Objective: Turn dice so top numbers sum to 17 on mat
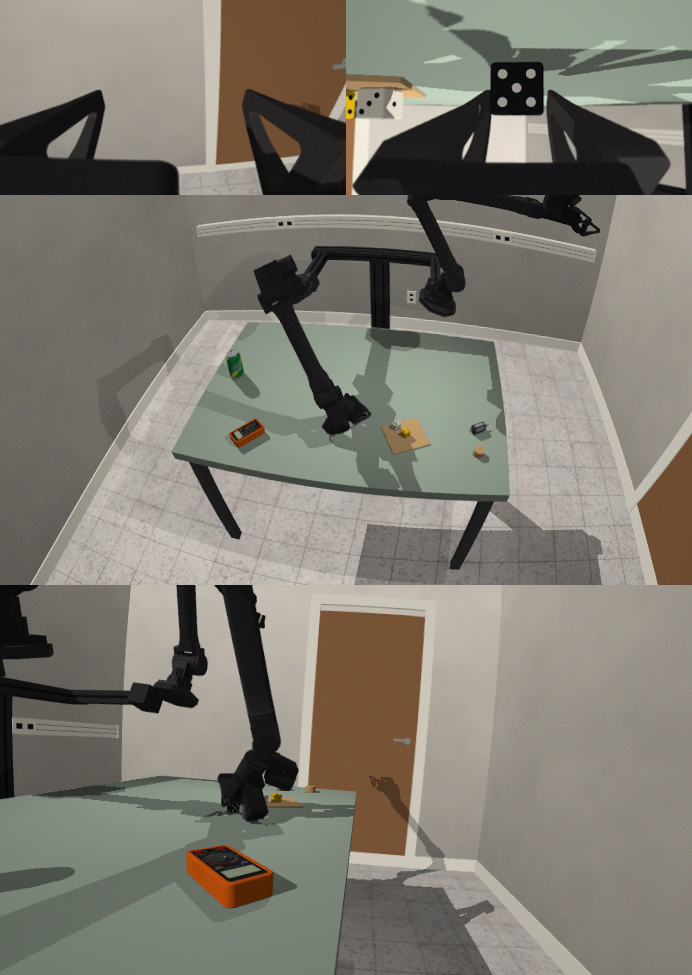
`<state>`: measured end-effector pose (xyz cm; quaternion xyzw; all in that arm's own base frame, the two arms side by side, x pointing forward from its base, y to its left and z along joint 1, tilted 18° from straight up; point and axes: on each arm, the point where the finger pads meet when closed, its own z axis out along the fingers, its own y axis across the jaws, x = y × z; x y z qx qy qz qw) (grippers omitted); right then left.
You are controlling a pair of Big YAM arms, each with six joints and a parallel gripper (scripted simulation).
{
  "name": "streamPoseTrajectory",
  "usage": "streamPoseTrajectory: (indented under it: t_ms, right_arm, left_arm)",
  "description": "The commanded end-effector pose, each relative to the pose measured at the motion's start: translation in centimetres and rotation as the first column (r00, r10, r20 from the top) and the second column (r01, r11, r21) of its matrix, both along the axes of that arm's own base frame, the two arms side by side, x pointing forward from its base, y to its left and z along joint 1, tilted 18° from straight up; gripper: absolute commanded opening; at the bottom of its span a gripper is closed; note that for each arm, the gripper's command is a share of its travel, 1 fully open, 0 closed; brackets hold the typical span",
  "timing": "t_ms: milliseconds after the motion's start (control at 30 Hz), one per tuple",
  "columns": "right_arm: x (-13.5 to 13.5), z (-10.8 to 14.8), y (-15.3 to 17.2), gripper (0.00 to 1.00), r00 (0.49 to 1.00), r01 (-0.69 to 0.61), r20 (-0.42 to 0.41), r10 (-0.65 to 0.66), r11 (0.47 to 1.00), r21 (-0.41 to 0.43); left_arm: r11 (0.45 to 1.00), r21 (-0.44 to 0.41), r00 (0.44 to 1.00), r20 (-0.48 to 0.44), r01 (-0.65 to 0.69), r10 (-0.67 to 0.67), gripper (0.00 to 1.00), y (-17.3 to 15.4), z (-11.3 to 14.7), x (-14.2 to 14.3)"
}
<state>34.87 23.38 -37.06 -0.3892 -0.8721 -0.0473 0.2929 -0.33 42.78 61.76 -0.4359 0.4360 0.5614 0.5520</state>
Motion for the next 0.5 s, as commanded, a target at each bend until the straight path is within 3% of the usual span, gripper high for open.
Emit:
streamPoseTrajectory:
  t_ms: [0,467]
  right_arm:
    - [1.5,1.7,-0.4,0.39,1.0,0.003,0.016,-0.003,1.0,0.01]
    - [3.4,5.0,-1.7,0.39,1.0,0.003,0.019,-0.004,1.0,0.011]
  left_arm:
    - [0.998,0.059,1.0,0.008,-0.008,0.008,1.0,-1.6,2.1,-0.4]
    - [0.998,0.059,1.0,0.008,-0.008,0.008,1.0,-1.6,2.1,-0.4]
